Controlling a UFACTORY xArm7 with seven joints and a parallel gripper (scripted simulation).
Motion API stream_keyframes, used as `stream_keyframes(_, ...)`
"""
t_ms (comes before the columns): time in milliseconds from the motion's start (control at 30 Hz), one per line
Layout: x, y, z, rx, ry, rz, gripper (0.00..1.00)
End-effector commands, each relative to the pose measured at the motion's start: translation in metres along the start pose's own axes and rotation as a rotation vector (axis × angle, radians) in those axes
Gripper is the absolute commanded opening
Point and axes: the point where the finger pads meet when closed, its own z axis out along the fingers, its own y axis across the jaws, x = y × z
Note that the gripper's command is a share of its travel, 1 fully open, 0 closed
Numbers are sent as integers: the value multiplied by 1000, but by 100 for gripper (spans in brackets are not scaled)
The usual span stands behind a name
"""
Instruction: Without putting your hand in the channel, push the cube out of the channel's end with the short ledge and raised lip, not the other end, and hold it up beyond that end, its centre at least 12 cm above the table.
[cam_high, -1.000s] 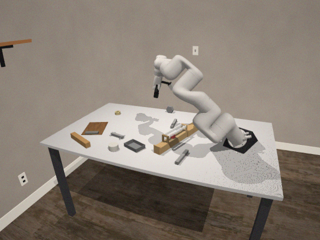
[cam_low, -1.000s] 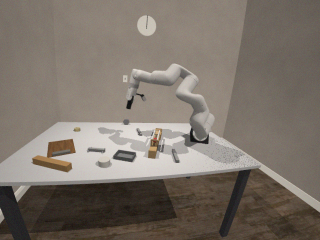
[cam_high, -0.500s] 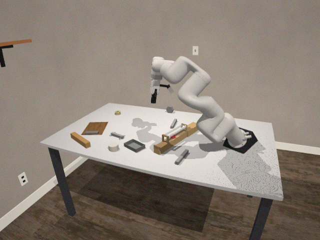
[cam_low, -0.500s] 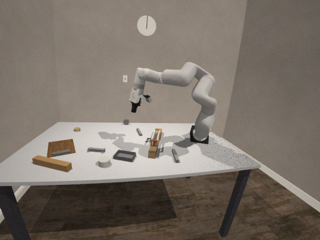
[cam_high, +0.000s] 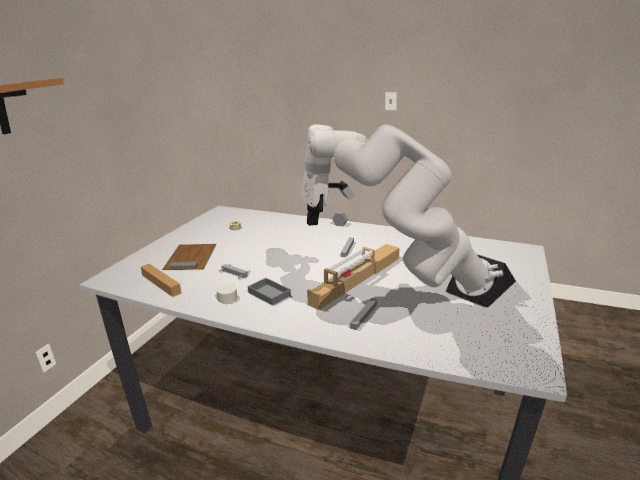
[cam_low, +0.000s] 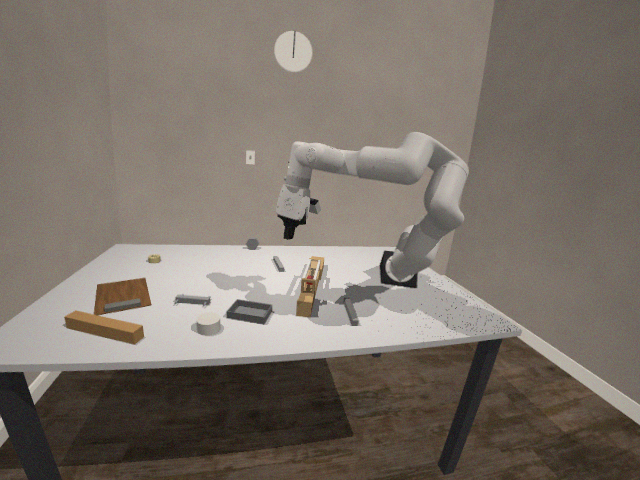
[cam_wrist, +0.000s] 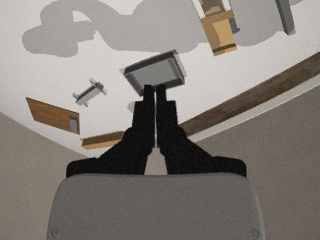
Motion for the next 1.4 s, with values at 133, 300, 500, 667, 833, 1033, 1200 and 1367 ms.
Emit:
stream_keyframes(133,1,82,14,-14,10,-189,0)
stream_keyframes(300,11,123,28,-35,23,-299,0)
stream_keyframes(500,24,157,42,-53,35,-395,0)
stream_keyframes(667,38,182,55,-68,46,-475,0)
stream_keyframes(833,51,200,66,-80,55,-540,0)
stream_keyframes(1033,69,220,80,-95,66,-619,0)
stream_keyframes(1200,76,226,85,-100,70,-645,0)
stream_keyframes(1367,76,226,85,-100,70,-645,0)
